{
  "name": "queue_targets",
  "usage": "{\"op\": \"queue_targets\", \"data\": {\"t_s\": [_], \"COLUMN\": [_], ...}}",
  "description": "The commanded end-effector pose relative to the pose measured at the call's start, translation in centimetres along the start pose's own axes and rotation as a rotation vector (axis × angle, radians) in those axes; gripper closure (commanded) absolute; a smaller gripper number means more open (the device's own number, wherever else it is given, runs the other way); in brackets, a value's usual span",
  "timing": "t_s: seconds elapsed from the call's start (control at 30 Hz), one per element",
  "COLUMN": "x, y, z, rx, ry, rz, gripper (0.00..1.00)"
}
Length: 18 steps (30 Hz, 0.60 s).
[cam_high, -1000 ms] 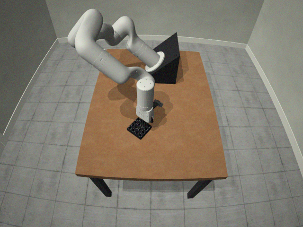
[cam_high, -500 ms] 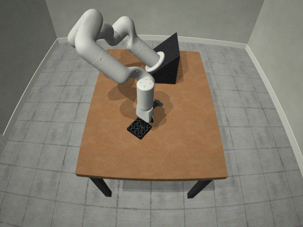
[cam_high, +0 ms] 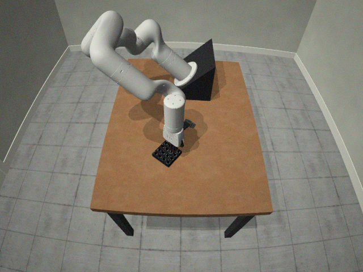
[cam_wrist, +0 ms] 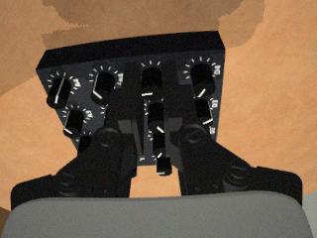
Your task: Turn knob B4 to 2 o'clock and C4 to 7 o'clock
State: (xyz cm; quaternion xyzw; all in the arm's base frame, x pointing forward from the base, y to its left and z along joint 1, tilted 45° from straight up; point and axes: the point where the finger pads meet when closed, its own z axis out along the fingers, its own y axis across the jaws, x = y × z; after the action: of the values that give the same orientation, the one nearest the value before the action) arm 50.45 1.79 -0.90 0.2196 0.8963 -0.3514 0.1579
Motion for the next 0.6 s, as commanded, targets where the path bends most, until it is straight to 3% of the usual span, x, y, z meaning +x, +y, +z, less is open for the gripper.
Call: {"op": "queue_targets", "data": {"t_s": [0.0,0.57], "x": [-0.05,-0.05], "y": [0.04,0.04], "z": [-0.06,-0.06], "rx": [-0.001,-0.001], "ry": [-0.001,-0.001], "rz": [0.0,-0.057], "gripper": [0.92,0.92]}}
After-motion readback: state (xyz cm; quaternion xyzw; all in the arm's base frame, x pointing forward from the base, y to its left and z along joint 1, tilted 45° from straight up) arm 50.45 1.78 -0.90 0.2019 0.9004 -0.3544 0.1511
